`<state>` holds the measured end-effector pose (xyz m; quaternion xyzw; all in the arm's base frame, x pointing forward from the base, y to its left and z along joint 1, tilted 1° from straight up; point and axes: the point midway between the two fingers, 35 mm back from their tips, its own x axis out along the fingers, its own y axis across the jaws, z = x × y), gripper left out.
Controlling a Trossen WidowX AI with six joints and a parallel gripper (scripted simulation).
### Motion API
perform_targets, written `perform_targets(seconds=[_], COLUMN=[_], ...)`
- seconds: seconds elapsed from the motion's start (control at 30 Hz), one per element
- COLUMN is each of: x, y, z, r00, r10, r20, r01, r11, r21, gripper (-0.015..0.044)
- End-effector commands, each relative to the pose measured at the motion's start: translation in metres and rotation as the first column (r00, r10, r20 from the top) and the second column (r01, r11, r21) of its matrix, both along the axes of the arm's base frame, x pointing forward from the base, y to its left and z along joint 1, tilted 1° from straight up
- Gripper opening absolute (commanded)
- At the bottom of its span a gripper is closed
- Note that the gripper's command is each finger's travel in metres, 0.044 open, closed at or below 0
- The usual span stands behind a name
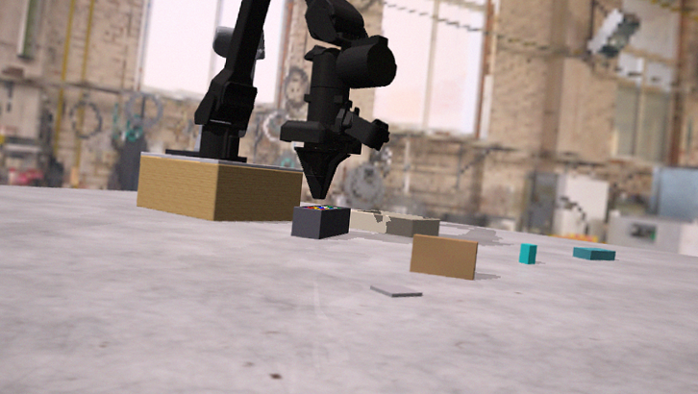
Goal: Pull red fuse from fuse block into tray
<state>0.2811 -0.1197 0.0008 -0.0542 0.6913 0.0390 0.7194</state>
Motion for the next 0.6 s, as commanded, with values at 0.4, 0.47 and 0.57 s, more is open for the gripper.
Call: perform_targets(seconds=[0.4, 0.47, 0.57], x=[-0.0013, -0.0013, -0.0013], y=[0.0018, 0.0018, 0.0018], z=[-0.0094, -0.0094, -0.0103], r00=[1.0, 1.0, 1.0], r10=[0.006, 0.006, 0.006], r20=[-0.008, -0.008, -0.008], r01=[-0.006, -0.006, -0.006], r11=[1.0, 1.0, 1.0], r21=[0.008, 0.008, 0.008], gripper=[0.0074, 0.0074, 0.0074])
